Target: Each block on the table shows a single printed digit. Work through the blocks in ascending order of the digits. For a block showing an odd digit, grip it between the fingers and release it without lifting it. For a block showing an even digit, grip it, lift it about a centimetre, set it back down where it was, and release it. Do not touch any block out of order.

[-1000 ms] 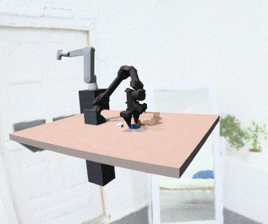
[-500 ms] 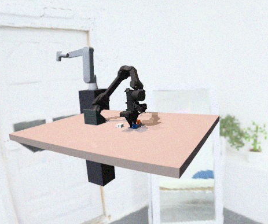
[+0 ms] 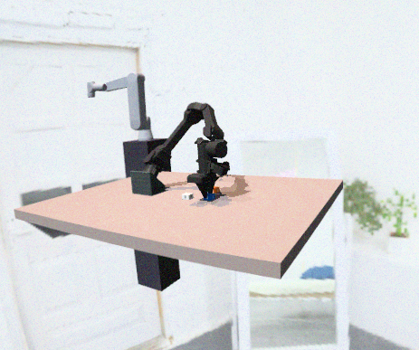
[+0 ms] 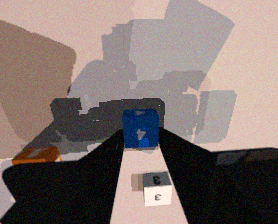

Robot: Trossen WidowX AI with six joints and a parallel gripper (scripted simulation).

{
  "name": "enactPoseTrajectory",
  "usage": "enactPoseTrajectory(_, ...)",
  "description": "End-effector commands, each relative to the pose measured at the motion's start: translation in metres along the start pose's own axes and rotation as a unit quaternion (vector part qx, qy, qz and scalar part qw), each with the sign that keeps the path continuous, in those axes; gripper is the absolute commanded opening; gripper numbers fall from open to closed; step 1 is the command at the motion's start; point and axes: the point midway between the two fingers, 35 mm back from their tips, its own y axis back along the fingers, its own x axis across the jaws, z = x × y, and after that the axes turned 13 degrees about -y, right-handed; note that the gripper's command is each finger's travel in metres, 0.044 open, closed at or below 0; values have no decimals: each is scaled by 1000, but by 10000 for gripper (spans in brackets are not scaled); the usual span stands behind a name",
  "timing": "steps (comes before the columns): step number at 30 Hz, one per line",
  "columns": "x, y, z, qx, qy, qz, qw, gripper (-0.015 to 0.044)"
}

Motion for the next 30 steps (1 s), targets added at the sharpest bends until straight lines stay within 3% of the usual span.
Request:
enactPoseTrajectory(1, 0, -1, -1, 0, -4, 1, 1000, 120)
enactPoseTrajectory(30, 0, 14, -1, 0, -4, 1, 1000, 120)
